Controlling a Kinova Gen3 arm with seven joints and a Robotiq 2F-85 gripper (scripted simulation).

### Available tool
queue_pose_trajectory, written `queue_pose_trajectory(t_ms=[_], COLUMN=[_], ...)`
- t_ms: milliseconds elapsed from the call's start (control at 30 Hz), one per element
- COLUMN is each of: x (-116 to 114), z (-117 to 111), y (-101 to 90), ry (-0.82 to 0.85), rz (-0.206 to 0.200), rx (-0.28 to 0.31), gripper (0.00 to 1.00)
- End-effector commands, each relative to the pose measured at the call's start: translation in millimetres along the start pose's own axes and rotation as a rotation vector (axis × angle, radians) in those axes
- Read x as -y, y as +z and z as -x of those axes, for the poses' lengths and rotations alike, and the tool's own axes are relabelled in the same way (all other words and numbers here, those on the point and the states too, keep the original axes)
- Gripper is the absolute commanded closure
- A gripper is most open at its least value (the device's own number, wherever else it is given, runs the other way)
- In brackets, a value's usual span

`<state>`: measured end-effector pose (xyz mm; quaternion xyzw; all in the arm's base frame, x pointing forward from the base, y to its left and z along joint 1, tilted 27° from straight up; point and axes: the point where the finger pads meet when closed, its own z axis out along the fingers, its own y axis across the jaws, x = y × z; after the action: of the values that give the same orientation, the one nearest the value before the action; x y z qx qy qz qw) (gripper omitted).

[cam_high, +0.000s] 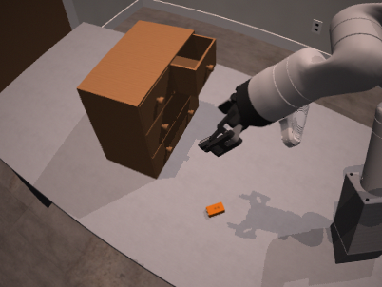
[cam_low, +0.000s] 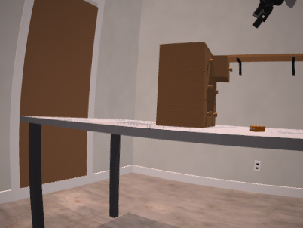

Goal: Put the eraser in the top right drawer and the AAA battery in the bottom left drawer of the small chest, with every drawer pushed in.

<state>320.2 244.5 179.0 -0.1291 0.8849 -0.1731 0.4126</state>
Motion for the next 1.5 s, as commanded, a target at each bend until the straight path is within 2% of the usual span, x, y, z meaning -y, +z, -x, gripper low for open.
queue_pose_trajectory(t_ms=[0, 433, 500, 1000, 1067, 1467], x=[-0.5, -0.7, -0.7, -0.6, -0.6, -0.6], z=[3.1, 7.6, 7.6, 13.1, 13.1, 16.7], y=[-0.6, -6.6, -6.6, -14.0, -14.0, -18.9], ry=[0.002, 0.002, 0.002, 0.001, 0.001, 0.0], rz=[0.003, 0.004, 0.004, 0.005, 0.005, 0.006], rx=[-0.031, -0.194, -0.194, -0.393, -0.393, -0.525], gripper=[0.0, 0.0, 0.0, 0.0, 0.0, 0.0])
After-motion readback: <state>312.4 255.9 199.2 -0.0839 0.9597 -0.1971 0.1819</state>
